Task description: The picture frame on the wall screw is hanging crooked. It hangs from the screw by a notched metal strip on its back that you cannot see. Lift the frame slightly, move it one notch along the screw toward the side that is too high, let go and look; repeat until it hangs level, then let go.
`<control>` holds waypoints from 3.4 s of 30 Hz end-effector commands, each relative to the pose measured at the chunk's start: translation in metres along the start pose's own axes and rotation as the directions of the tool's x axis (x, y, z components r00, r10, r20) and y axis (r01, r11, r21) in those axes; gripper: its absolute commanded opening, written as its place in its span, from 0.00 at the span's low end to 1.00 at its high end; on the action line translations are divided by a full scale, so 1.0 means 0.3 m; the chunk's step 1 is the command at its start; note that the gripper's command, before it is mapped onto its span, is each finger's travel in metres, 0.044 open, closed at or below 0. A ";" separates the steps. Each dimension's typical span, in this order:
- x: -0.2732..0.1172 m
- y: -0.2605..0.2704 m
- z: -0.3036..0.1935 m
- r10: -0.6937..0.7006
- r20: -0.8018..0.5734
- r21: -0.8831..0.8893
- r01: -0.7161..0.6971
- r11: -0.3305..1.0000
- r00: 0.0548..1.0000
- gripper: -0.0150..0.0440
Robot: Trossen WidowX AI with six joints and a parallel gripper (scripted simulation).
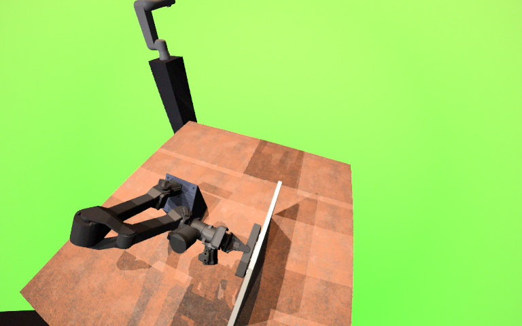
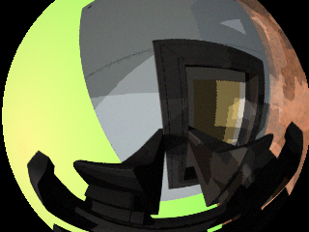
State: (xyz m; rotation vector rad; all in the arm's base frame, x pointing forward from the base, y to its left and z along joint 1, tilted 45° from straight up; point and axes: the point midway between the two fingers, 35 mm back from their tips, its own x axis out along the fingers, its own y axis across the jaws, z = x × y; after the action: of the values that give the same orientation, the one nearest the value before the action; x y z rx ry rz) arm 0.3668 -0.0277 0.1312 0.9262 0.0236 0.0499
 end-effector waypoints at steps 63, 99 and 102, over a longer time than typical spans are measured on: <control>0.000 0.005 -0.024 0.011 0.002 -0.005 -0.011 1.000 1.000 0.25; -0.001 -0.013 -0.020 0.009 0.006 -0.002 -0.009 1.000 1.000 0.25; -0.001 -0.013 -0.020 0.009 0.006 -0.002 -0.009 1.000 1.000 0.25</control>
State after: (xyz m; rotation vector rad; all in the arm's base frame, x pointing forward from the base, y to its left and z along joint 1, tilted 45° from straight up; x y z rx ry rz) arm 0.3665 -0.0252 0.1241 0.9243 0.0158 0.0561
